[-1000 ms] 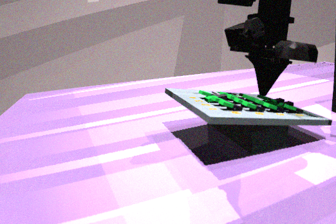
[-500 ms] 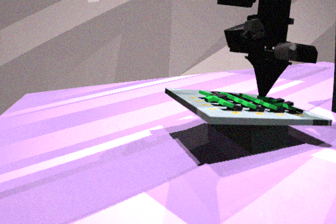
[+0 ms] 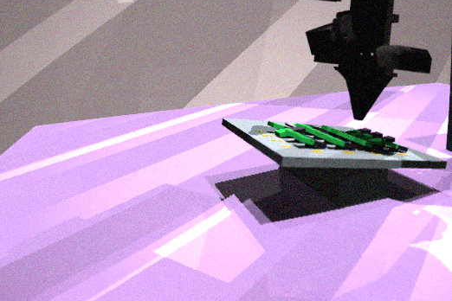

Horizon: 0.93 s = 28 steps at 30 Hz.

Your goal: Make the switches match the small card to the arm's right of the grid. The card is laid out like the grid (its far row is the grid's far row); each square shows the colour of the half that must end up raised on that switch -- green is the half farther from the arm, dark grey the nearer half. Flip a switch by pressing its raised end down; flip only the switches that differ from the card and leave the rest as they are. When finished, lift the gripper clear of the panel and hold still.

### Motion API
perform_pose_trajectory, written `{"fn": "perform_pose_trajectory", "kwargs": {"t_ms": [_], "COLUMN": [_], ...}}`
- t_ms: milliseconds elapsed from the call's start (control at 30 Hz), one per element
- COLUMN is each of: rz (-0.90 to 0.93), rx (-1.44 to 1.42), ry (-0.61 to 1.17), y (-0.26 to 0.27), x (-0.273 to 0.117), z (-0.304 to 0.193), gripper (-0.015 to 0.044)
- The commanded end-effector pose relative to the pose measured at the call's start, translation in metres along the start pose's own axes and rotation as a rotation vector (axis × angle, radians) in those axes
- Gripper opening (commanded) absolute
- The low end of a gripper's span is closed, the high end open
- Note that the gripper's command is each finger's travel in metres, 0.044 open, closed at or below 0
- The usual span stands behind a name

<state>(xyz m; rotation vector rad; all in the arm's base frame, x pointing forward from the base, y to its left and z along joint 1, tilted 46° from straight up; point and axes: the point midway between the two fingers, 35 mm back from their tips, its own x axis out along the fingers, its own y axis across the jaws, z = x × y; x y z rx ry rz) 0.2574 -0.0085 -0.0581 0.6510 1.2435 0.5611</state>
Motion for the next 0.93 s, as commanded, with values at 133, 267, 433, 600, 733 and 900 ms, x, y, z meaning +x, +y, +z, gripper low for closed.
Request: {"fn": "perform_pose_trajectory", "kwargs": {"t_ms": [133, 267, 433, 600, 733, 900], "rz": [-0.008, -0.009, -0.006, -0.006, -0.006, -0.006], "rx": [-0.011, -0.011, -0.012, -0.012, -0.012, -0.012], "ry": [-0.036, -0.036, -0.037, -0.037, -0.037, -0.037], "y": [0.0, 0.016, 0.038, 0.038, 0.038, 0.038], "x": [-0.049, -0.054, -0.058, -0.058, -0.058, -0.058], "z": [0.002, 0.028, 0.052, 0.052, 0.052, 0.052], "gripper": [0.0, 0.0, 0.0, 0.0, 0.0, 0.0]}}
